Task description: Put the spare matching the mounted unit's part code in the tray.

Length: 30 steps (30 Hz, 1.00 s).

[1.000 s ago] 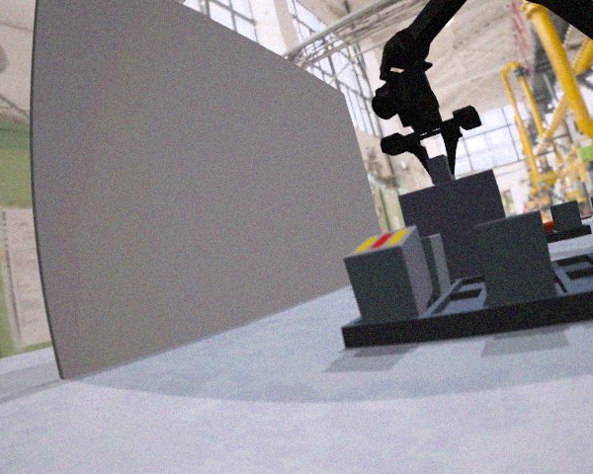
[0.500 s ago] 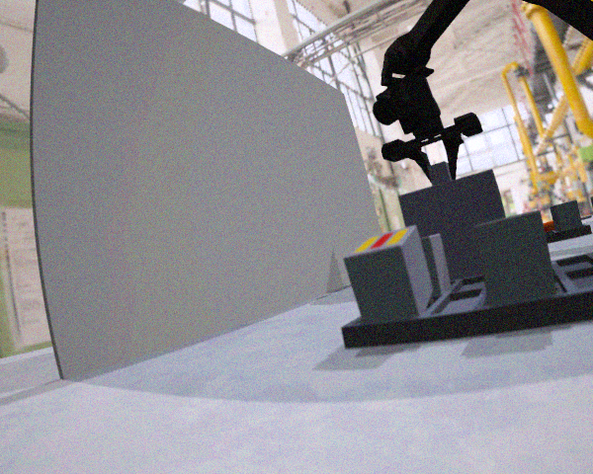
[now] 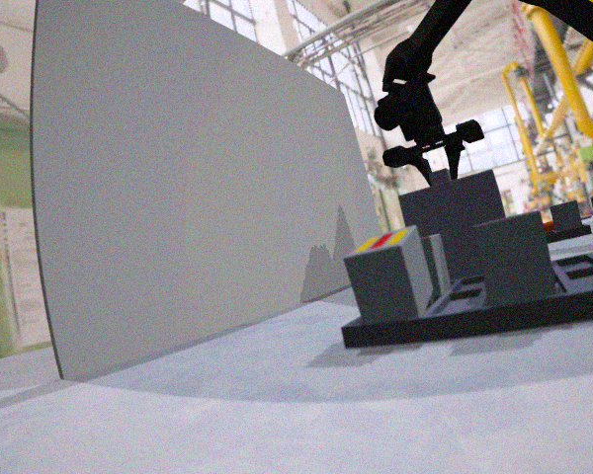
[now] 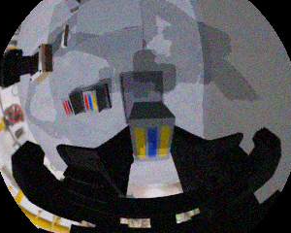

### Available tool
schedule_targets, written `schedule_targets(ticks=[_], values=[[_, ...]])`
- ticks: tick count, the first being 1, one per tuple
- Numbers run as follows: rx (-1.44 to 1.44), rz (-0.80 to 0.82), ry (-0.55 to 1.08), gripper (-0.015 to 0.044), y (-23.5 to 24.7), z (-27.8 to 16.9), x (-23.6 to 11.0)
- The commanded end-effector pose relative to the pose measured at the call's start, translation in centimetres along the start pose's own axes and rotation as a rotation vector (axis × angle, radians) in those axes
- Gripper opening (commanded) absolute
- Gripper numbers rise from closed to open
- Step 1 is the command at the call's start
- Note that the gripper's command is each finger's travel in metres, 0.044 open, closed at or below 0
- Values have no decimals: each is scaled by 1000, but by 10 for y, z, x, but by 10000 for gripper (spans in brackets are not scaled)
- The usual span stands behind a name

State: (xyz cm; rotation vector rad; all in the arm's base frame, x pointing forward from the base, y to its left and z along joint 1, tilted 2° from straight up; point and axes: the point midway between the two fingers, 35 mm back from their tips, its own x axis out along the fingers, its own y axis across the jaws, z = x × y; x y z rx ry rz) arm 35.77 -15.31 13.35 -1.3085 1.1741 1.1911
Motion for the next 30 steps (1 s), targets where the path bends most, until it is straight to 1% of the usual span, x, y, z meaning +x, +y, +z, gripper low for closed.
schedule_targets(ticks=[1, 30], values=[[-6, -2, -5, 0, 0, 1, 3], [-6, -2, -5, 0, -1, 0, 27]])
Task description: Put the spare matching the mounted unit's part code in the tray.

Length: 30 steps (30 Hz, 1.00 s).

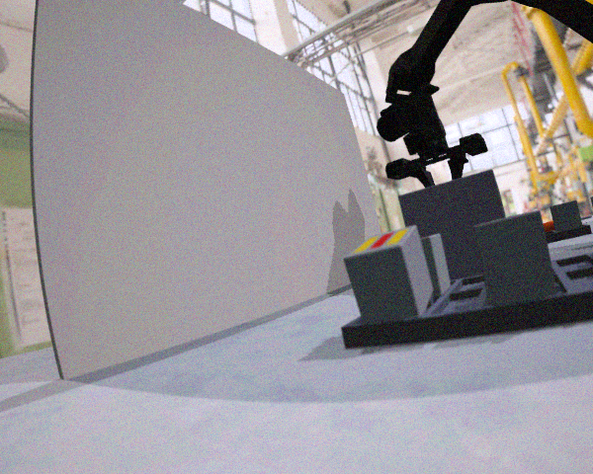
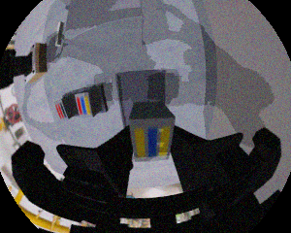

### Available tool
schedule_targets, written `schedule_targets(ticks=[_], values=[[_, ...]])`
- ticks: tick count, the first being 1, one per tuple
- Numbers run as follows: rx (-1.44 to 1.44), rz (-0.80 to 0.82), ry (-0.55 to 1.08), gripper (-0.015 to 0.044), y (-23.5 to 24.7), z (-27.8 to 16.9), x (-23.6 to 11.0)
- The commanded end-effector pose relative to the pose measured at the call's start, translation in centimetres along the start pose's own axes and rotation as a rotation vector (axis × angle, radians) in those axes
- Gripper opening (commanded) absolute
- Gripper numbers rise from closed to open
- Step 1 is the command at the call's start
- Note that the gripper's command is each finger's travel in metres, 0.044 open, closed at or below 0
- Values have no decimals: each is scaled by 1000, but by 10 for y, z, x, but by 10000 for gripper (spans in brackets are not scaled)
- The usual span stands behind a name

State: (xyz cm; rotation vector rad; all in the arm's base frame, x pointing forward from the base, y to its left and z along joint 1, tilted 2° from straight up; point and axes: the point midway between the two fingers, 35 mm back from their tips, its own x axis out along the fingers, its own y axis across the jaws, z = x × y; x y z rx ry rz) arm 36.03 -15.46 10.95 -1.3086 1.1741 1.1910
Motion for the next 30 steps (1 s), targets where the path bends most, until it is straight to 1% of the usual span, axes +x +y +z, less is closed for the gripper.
schedule_targets(ticks=[1, 30], values=[[-6, -2, -5, 0, 0, 1, 3], [-6, -1, -5, 0, 1, 1, 27]])
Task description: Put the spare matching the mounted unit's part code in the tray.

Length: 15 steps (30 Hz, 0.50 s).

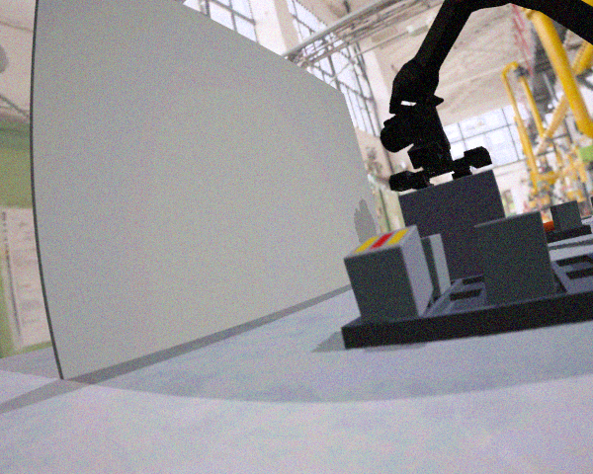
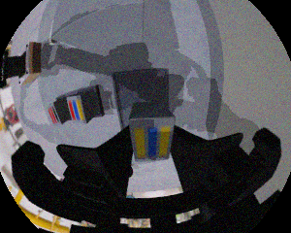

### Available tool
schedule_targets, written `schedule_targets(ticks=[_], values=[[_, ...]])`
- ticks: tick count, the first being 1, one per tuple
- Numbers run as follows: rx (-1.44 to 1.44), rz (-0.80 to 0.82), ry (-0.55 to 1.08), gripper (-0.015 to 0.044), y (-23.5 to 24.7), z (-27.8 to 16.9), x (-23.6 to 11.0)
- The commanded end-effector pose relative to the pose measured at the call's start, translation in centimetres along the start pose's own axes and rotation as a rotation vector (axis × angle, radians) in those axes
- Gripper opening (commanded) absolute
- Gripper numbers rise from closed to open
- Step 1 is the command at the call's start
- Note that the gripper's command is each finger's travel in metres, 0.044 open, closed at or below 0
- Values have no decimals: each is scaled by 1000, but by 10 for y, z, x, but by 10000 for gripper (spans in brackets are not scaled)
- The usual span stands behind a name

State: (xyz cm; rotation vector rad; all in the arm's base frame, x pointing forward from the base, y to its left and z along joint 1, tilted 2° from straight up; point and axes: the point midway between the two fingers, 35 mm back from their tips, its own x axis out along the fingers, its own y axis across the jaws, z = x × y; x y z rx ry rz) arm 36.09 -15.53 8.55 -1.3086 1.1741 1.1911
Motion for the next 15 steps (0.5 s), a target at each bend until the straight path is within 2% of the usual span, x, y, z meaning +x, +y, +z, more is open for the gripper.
schedule_targets(ticks=[1, 15], values=[[-6, -1, -5, 0, 0, 1, 3], [-6, -1, -5, 0, 1, 1, 14]])
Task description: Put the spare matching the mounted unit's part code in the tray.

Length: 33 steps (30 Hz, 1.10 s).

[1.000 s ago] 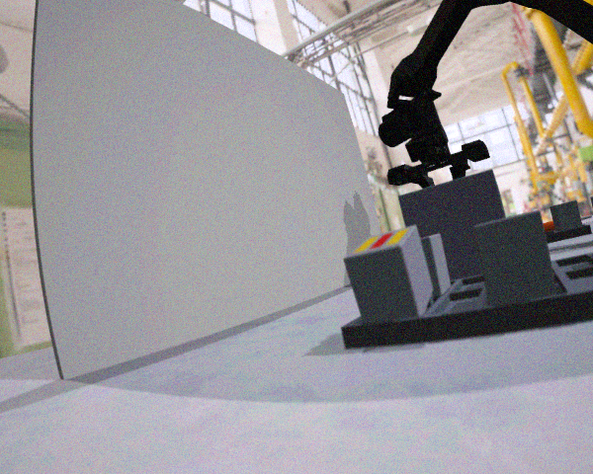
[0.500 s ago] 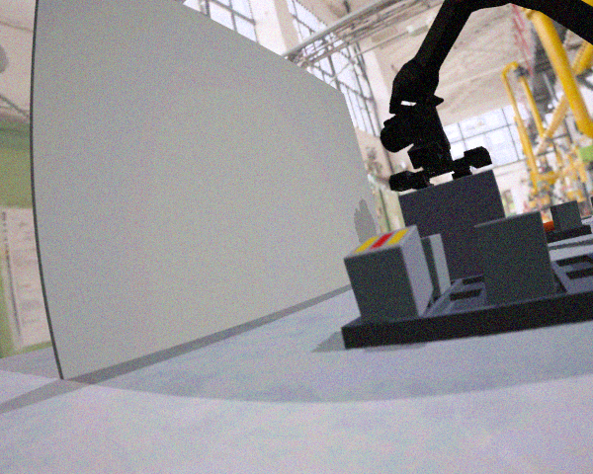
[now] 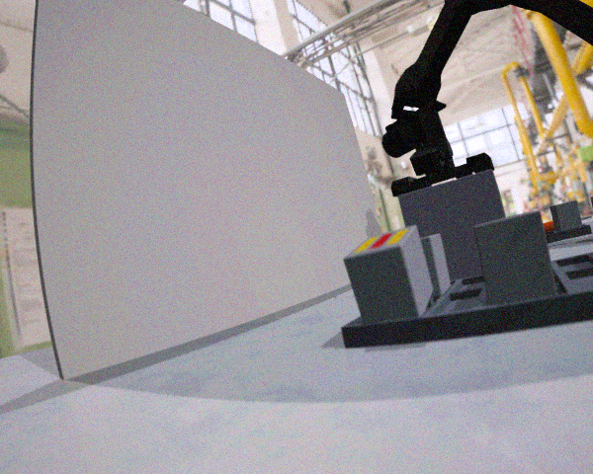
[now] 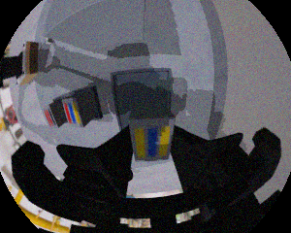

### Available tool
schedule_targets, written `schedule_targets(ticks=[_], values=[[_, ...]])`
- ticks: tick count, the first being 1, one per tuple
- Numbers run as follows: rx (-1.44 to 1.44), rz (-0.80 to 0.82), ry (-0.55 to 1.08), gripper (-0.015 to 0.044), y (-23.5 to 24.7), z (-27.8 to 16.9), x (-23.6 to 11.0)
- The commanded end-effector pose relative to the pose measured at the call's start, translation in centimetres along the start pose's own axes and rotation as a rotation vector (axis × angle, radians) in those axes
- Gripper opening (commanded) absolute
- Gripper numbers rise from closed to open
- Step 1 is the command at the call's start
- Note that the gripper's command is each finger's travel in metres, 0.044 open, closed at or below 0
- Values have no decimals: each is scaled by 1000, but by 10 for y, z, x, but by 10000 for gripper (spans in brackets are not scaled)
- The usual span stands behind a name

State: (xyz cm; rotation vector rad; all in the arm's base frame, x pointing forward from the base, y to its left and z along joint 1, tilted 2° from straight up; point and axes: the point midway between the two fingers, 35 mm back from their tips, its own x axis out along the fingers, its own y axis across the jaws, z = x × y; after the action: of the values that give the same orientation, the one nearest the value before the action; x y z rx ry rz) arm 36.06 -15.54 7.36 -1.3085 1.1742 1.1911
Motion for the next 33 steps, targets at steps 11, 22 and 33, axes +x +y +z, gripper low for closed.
schedule_targets(ticks=[11, 22, 33], values=[[-6, -1, -5, 0, 1, 1, 11], [-6, -1, -5, 0, 3, 2, 20], [-6, -1, -5, 0, 4, 3, 28]])
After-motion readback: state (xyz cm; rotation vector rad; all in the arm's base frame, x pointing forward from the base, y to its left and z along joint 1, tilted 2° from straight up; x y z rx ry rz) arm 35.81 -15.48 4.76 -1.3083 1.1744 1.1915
